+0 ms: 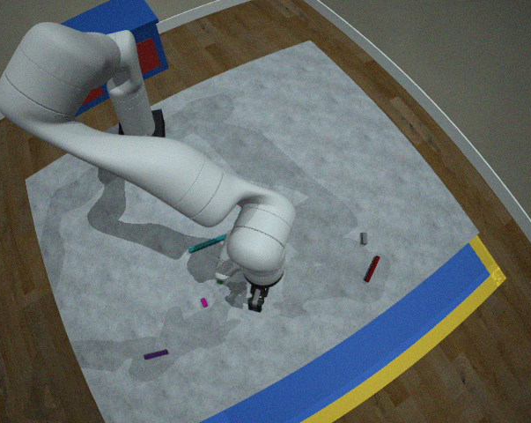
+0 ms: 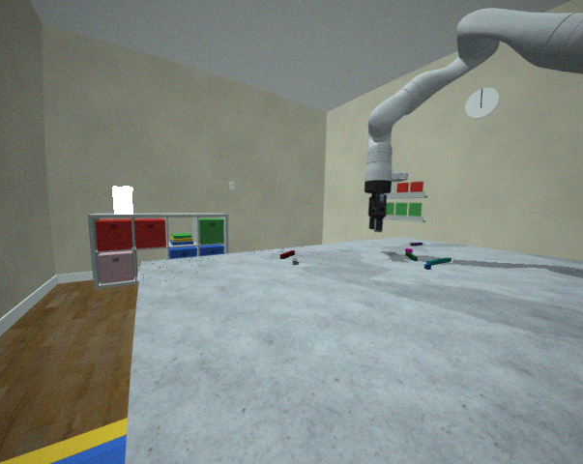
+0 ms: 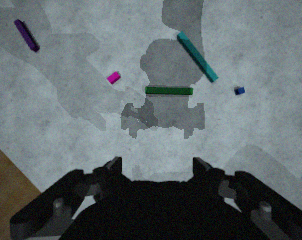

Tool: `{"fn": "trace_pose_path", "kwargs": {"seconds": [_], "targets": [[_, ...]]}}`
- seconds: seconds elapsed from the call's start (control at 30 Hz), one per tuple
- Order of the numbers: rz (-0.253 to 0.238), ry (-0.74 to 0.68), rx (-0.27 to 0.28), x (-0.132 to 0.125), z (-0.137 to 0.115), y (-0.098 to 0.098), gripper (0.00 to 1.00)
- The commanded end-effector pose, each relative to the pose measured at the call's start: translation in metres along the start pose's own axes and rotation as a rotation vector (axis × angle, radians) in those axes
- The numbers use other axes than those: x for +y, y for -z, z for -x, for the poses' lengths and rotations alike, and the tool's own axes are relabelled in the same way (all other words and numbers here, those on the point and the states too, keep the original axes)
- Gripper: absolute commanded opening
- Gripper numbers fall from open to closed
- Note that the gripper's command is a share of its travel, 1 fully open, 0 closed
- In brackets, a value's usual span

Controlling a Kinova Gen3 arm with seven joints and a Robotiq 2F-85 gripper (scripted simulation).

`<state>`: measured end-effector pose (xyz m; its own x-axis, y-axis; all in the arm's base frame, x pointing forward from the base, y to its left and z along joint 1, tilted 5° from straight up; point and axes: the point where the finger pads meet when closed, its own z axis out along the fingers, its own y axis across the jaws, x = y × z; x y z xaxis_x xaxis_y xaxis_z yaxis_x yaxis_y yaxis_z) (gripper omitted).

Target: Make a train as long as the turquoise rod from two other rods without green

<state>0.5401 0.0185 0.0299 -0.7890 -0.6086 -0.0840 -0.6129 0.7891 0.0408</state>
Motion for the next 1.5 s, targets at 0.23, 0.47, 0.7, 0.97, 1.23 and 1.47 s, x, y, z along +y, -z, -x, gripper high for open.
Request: {"fn": "trace_pose_path", "kwargs": {"seconds": [0.23,0.47,0.7,0.97,1.23,1.47], "targets": [[-0.001,0.000,-0.001,-0.0004,0.0005,0.0010,1.00],[-0.001,0.000,-0.001,-0.0004,0.0005,0.0010,1.00],[-0.001,0.000,-0.001,-0.0004,0.0005,0.0010,1.00],[-0.001,0.000,-0.001,-0.0004,0.0005,0.0010,1.00],[-0.001,0.000,-0.001,-0.0004,0.0005,0.0010,1.00],[-0.001,0.000,-0.001,-0.0004,0.0005,0.0010,1.00]]}}
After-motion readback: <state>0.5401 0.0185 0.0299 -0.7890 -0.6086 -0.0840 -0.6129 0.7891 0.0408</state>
